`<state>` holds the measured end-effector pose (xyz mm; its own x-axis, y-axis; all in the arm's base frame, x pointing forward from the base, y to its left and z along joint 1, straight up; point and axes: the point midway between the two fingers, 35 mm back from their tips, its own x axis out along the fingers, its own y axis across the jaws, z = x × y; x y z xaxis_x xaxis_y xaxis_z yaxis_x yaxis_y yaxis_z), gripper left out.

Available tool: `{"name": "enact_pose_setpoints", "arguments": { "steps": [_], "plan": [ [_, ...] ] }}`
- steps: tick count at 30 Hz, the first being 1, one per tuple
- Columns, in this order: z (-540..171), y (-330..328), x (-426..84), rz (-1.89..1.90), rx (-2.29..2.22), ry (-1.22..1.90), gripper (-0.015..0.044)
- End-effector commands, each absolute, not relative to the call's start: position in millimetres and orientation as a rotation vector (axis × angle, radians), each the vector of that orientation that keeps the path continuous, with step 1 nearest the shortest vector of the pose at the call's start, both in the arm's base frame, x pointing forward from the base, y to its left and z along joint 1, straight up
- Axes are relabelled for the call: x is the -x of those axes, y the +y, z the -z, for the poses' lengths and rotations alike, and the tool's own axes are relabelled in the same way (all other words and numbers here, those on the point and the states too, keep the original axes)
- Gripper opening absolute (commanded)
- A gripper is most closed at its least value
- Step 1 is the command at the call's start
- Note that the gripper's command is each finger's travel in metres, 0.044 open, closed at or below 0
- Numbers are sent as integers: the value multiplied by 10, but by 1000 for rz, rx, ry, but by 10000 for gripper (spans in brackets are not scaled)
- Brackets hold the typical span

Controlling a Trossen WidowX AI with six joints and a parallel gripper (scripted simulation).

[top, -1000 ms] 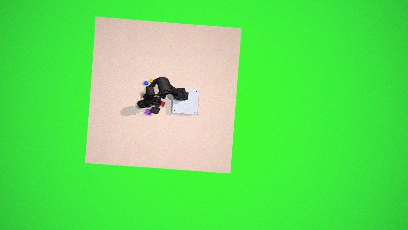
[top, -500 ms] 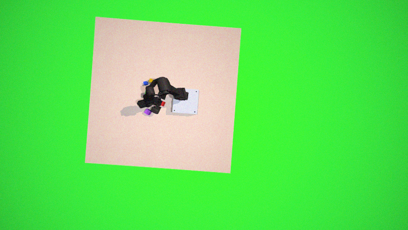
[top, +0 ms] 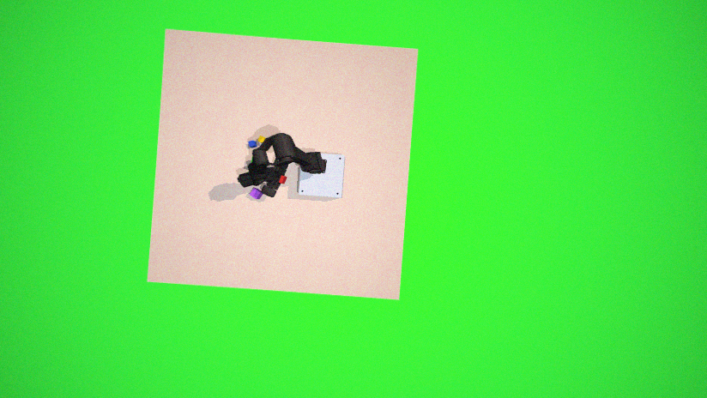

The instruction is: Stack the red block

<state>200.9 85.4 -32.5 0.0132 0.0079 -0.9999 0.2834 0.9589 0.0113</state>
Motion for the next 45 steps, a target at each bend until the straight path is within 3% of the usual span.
{"name": "enact_pose_setpoints", "arguments": {
  "steps": [1,2,25,33,45],
  "plan": [
    [261,862,-2020,211,-234,1544,26],
    [229,862,-2021,211,-234,1544,0],
    [-829,848,-2007,210,-234,1544,0],
    [-864,842,-2010,211,-234,1543,0],
    [-888,629,-2479,224,-270,1531,0]
  ]
}}
